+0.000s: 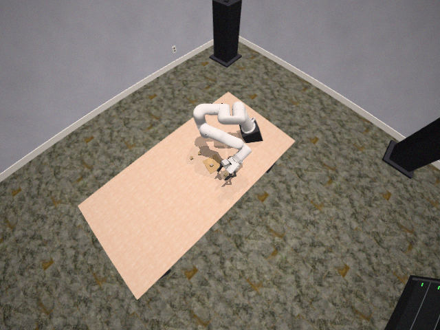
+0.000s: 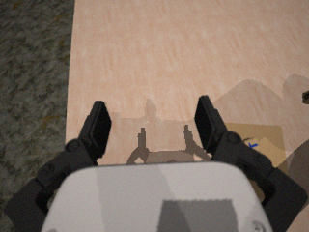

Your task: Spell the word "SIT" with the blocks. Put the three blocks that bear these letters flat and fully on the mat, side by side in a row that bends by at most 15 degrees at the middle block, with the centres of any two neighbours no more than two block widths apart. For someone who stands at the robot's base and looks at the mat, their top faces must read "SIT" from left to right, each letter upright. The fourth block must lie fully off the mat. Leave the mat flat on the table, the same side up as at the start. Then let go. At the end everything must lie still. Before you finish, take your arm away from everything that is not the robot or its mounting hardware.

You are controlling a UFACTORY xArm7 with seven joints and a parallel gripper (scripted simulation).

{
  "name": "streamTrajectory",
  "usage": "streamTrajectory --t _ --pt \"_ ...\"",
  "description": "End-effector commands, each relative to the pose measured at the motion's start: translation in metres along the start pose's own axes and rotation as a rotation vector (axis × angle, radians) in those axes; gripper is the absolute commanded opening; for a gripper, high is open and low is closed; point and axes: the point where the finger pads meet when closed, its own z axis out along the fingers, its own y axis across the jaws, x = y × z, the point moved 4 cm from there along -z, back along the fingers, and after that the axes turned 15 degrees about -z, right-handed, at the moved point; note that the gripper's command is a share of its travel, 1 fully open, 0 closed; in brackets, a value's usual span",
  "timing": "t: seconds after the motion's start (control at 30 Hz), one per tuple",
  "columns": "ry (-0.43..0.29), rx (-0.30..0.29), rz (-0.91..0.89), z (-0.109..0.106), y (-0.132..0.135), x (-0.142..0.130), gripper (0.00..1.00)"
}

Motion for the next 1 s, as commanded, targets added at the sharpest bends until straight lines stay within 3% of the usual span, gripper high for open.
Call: streamTrajectory --t 0.0,0.07,0.43,0.47,0.97 --pt "0.001 0.002 0.0 -0.001 0.0 0.001 1.0" --pt "-0.09 0.034 -0.039 -0.012 0.007 -0.021 1.0" --pt "-0.09 0.034 -0.039 -0.012 0.007 -0.021 1.0" --pt "-0.125 0.05 -0.053 -0.018 0.01 -0.028 1.0" --pt "-0.154 0.065 -0.063 -0.023 0.012 -0.033 1.0"
